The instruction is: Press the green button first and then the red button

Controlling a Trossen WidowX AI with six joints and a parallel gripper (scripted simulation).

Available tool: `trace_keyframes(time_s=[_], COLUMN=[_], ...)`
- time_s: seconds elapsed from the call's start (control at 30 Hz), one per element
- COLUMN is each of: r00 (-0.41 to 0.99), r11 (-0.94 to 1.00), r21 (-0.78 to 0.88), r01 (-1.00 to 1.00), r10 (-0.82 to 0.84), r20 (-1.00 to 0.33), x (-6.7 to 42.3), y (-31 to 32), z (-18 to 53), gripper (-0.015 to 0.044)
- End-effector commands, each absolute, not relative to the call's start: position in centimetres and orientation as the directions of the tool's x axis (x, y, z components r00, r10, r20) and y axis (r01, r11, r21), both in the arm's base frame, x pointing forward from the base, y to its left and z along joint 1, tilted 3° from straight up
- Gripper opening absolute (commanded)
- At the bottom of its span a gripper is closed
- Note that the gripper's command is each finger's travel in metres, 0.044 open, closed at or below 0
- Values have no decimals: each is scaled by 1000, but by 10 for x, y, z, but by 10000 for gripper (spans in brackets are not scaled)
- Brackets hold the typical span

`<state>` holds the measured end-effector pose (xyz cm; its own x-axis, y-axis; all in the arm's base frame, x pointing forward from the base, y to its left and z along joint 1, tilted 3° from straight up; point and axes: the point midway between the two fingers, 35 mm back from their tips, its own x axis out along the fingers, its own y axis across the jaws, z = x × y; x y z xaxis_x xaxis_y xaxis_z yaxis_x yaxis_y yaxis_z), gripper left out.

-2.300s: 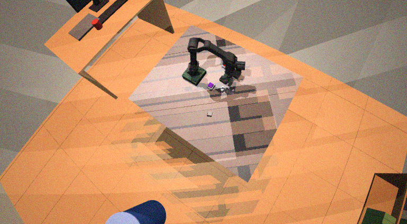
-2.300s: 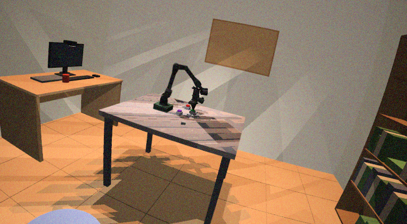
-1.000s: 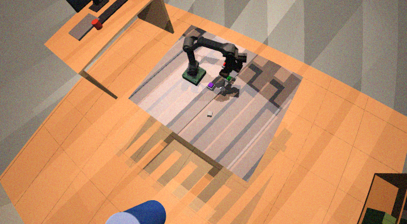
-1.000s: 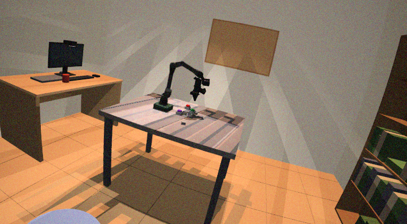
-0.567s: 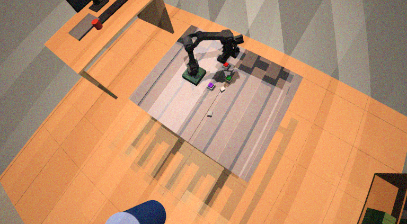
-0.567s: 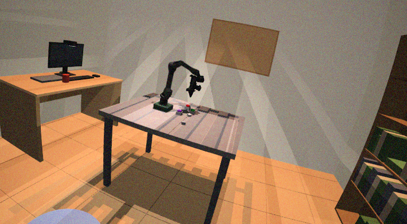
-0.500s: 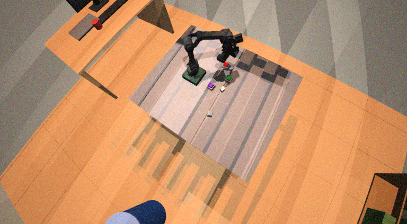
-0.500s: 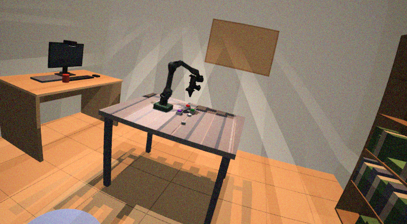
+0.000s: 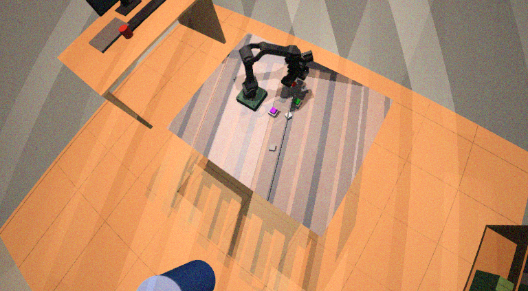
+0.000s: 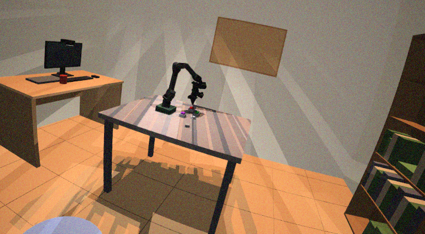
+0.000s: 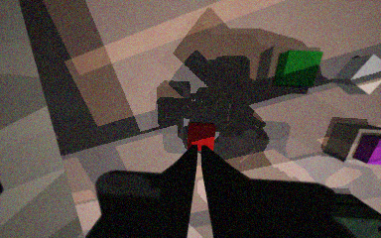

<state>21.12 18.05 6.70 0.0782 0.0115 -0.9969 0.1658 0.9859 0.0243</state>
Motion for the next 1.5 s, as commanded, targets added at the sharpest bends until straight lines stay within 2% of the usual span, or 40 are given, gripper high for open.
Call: trace_keyframes(time_s=[0.0,0.5,1.3,1.47], r00=[73,73,73,73], r11=[985,985,985,985], r21=[12,12,12,12], r01=[173,173,173,173], r10=[-1,-1,-1,-1], r20=[-997,-997,-997,-997], x=[211,212,212,210], y=[178,178,178,178], z=[57,34,34,66], gripper=[20,20,20,20])
